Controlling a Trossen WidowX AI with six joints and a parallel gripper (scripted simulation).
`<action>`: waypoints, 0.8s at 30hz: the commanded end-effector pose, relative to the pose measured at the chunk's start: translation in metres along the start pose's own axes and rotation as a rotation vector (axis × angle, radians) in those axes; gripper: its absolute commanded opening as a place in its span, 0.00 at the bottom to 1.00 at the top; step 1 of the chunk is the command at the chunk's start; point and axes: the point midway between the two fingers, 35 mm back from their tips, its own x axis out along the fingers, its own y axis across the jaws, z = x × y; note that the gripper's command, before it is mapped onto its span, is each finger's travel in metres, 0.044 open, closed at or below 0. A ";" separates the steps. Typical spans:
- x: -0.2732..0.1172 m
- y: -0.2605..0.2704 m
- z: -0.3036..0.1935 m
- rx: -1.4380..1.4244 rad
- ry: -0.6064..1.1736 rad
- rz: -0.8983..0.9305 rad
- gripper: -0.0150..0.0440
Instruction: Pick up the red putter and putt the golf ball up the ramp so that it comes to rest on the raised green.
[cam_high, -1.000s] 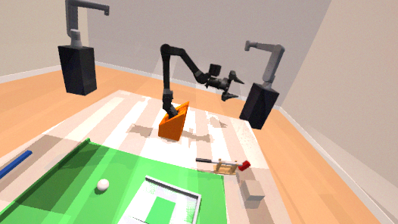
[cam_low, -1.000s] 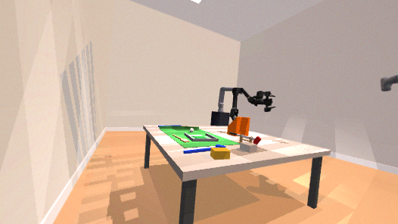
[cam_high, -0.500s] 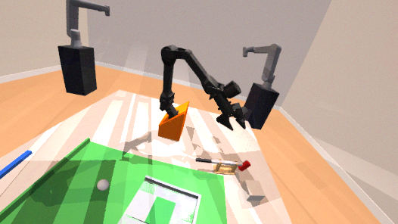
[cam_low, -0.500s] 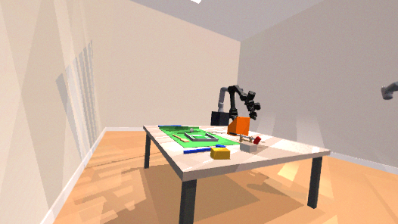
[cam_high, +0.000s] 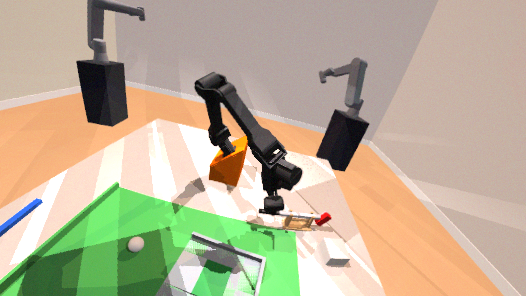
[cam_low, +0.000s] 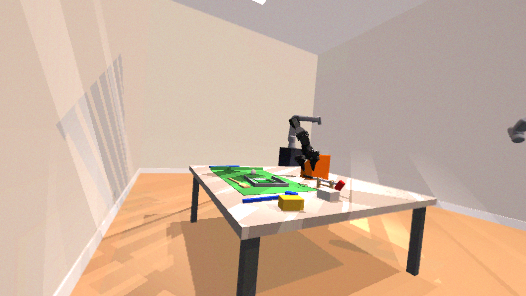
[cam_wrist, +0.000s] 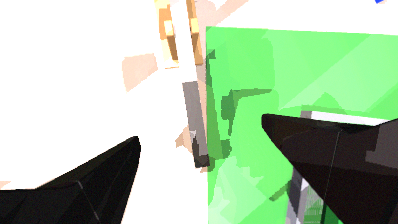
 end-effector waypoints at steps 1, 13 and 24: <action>0.001 0.000 -0.003 0.013 0.014 0.015 1.00; 0.038 0.002 -0.012 0.013 0.016 0.015 1.00; 0.050 0.002 -0.016 0.013 0.016 0.015 1.00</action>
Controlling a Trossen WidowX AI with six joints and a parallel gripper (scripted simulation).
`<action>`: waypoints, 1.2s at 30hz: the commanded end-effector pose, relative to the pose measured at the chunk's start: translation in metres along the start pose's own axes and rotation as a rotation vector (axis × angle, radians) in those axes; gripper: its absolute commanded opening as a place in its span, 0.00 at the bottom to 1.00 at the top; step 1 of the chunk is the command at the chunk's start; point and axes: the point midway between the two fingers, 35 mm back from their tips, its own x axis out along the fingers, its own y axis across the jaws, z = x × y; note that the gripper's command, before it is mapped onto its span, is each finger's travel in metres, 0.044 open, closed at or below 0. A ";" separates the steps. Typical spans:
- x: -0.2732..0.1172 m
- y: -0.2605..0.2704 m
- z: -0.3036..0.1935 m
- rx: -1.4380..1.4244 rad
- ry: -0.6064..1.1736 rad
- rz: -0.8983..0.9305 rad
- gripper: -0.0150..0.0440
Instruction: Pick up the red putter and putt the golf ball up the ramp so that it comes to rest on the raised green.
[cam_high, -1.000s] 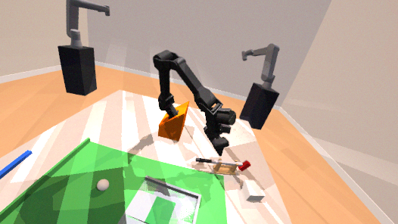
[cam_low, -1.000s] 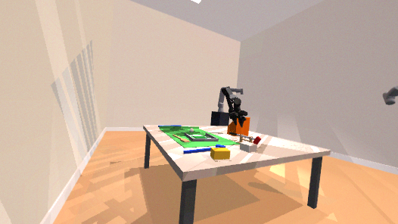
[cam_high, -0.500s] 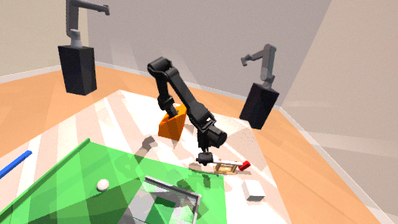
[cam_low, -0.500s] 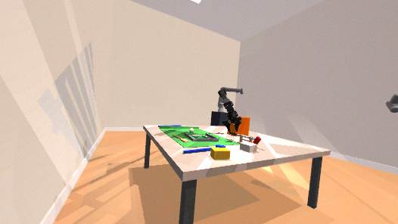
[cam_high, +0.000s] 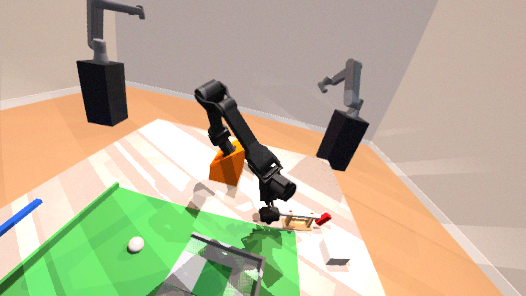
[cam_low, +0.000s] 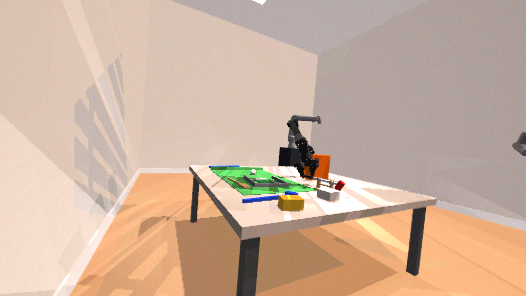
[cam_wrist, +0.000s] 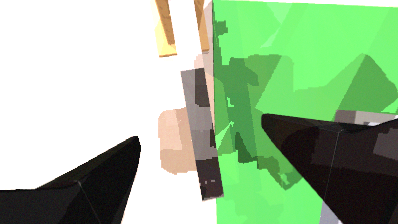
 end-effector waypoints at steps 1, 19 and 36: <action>0.006 0.001 -0.003 -0.004 0.005 0.002 1.00; 0.019 0.000 -0.006 0.001 0.002 0.001 0.73; 0.015 -0.001 -0.004 0.001 0.001 0.001 0.25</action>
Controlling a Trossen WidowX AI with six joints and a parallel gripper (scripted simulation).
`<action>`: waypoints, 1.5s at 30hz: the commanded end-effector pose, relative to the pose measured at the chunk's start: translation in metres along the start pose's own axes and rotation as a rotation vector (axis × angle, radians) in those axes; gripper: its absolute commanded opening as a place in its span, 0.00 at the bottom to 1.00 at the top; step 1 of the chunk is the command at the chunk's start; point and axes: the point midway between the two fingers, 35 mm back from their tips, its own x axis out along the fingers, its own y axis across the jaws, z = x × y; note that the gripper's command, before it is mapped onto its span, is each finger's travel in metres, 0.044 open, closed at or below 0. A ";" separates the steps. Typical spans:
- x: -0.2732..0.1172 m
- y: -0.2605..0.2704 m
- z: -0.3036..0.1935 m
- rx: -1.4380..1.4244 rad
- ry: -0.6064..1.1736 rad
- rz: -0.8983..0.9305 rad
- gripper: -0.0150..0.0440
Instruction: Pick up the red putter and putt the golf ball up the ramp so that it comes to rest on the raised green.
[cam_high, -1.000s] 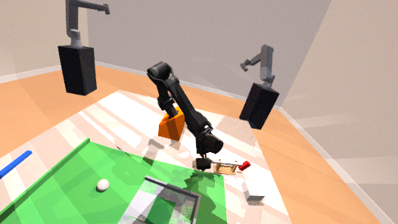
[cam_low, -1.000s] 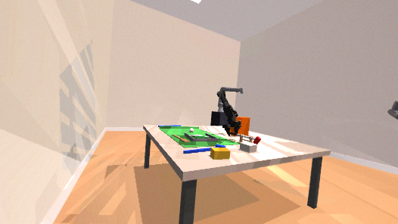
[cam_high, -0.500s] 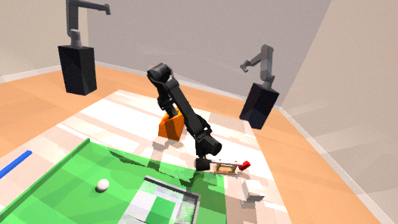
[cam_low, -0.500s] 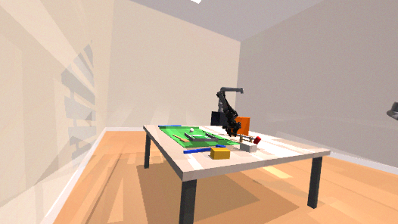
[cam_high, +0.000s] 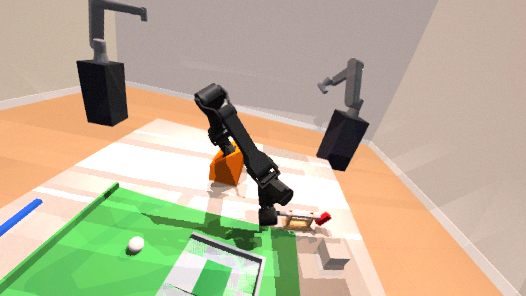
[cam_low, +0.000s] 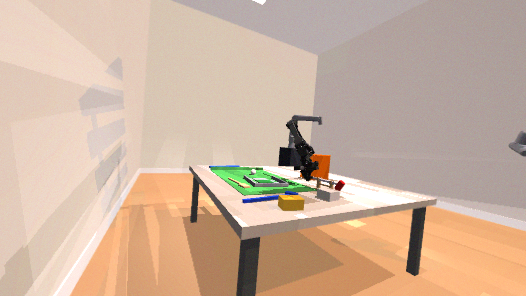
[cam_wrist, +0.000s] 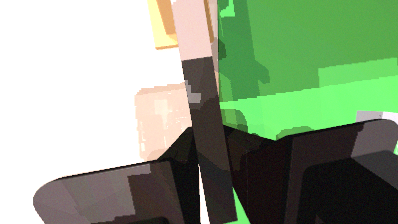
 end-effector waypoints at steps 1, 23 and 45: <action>-0.007 -0.002 0.003 0.001 -0.002 -0.001 0.25; -0.109 -0.021 -0.011 0.175 -0.001 -0.026 0.25; -0.164 -0.046 -0.158 0.813 0.026 -0.101 0.25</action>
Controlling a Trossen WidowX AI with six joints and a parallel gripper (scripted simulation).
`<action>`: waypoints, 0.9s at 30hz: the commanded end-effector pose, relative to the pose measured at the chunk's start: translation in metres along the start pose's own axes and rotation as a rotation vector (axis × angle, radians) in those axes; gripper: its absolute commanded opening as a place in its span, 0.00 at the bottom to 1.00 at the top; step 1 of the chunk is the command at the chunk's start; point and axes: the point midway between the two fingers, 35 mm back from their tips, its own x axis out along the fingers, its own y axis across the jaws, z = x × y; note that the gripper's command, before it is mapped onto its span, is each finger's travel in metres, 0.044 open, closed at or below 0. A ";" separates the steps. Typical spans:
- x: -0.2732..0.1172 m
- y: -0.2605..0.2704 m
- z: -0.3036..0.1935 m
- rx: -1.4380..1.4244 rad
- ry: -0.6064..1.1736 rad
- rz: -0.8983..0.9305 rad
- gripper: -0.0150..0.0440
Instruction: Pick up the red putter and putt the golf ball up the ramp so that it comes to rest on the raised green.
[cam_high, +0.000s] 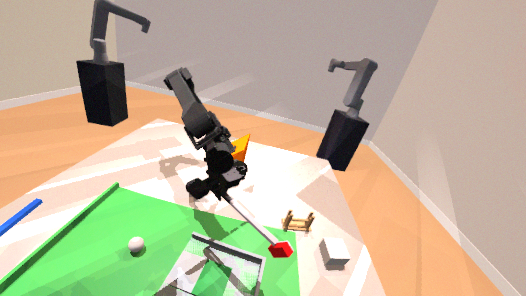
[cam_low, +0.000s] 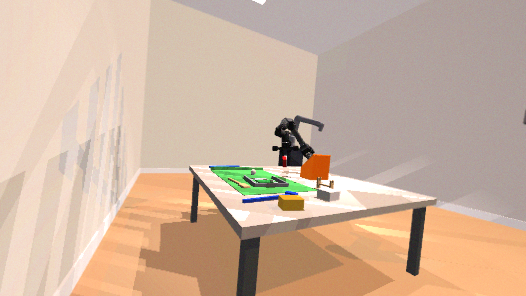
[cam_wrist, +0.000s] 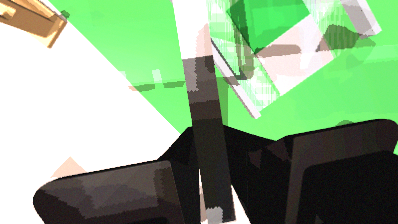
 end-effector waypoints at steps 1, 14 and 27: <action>-0.007 -0.015 -0.019 0.102 0.006 -0.016 0.25; -0.028 -0.058 -0.099 0.483 0.046 -0.077 0.25; -0.047 -0.074 -0.187 0.862 0.102 -0.156 0.25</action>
